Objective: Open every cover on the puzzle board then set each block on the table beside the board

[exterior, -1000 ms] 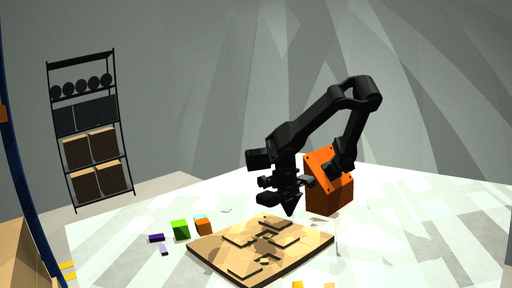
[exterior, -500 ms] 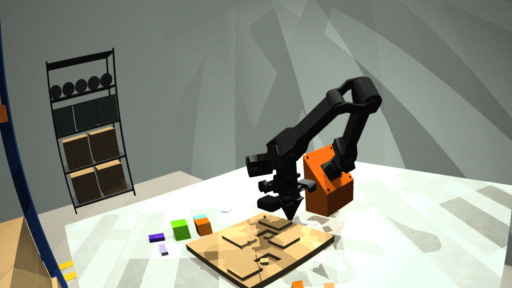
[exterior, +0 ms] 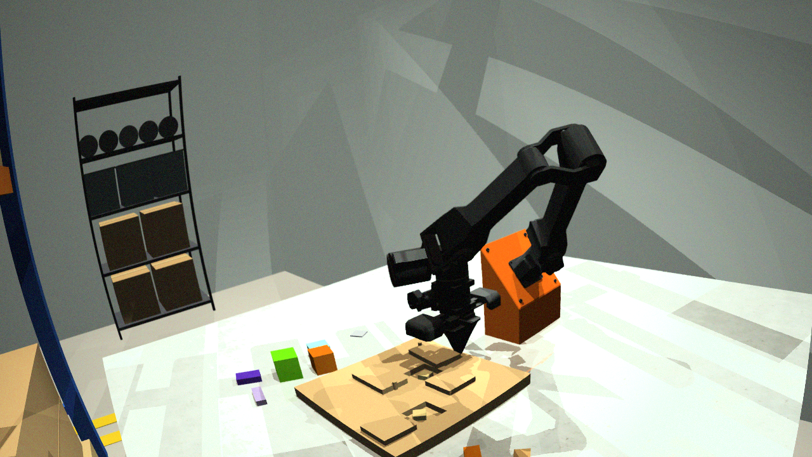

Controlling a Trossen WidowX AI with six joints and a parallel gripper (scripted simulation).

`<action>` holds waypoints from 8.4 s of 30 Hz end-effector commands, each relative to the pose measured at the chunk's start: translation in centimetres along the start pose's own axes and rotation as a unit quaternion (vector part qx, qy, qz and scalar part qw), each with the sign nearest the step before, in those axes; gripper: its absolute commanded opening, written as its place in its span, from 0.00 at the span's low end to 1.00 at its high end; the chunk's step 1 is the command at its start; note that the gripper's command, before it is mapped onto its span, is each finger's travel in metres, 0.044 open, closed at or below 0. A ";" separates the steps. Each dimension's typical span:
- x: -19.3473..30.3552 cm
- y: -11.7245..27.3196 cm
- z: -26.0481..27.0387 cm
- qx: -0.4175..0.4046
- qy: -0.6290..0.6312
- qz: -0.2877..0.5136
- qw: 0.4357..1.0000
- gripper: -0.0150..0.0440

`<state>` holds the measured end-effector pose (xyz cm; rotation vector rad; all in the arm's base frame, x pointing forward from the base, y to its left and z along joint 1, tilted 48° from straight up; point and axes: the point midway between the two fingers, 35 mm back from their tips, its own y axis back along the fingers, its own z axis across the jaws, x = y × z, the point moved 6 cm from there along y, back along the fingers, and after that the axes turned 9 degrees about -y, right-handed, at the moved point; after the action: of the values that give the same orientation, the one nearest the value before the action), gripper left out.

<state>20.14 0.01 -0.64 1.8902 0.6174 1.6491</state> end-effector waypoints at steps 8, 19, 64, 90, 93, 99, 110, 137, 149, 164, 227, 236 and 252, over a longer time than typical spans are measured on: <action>0.5 -0.1 1.1 -0.003 0.000 0.002 1.000 0.25; 0.8 0.0 2.4 -0.003 0.001 0.002 1.000 0.25; 0.1 0.0 7.2 -0.004 0.002 0.002 1.000 0.25; -1.7 0.1 9.6 -0.004 0.002 0.001 1.000 0.25; -1.9 0.1 9.9 -0.005 0.002 0.001 1.000 0.25; -2.5 0.1 10.4 -0.005 0.003 0.001 1.000 0.25; -2.6 1.3 10.6 -0.005 0.002 0.000 1.000 0.25; -2.7 4.7 10.7 -0.005 0.002 -0.001 1.000 0.25; -4.7 6.0 13.0 -0.006 0.003 -0.001 1.000 0.25; -4.7 6.0 13.0 -0.006 0.003 -0.001 1.000 0.25; -4.7 0.5 13.1 -0.006 0.003 0.000 1.000 0.25; -4.8 0.3 13.7 -0.006 0.003 0.000 1.000 0.25; -4.9 0.2 15.4 -0.006 0.004 0.001 1.000 0.25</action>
<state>34.36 -5.05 -5.61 1.8730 0.6156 1.6591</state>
